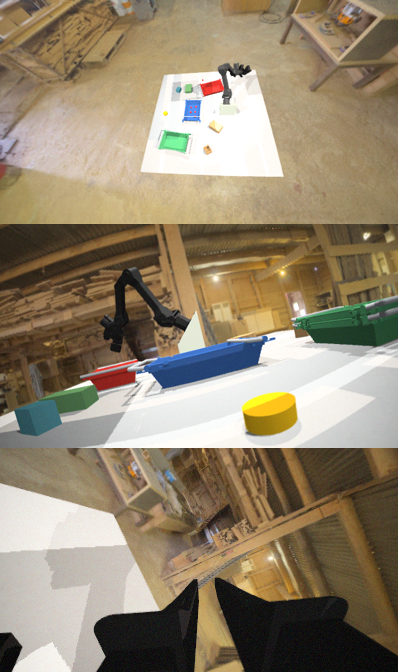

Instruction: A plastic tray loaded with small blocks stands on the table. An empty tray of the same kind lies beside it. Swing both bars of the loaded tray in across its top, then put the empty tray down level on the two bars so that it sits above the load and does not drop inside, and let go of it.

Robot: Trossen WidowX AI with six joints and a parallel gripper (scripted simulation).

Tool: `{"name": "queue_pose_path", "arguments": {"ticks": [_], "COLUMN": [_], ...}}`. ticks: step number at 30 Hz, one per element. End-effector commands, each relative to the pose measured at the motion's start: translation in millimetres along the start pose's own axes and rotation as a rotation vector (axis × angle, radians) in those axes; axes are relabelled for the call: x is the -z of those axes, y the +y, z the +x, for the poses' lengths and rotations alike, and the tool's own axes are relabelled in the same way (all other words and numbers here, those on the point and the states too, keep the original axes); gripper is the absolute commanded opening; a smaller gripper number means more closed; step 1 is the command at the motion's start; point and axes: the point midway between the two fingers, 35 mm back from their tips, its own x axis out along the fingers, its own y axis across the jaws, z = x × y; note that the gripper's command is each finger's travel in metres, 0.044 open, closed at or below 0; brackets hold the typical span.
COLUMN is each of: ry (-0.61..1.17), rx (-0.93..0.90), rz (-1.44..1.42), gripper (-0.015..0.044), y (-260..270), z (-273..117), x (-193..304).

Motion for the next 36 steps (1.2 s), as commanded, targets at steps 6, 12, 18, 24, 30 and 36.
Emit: {"name": "queue_pose_path", "arguments": {"ticks": [6,12,18,24,30,36], "ry": [-0.013,-0.011,0.011,0.001,-0.022,-0.041], "rx": [-0.328,-0.568,-0.73,-0.943,-1.168,-1.367], "rz": [0.069,0.057,0.114,0.031,-0.032,-0.129], "gripper": [0.0086,0.0086,0.0086,0.0086,0.0086,0.0086], "y": [102,171,211,255,284,293], "z": [-32,-82,-129,-204,-297,-390], "x": [-41,-67,-88,-99,-107,-102]}}
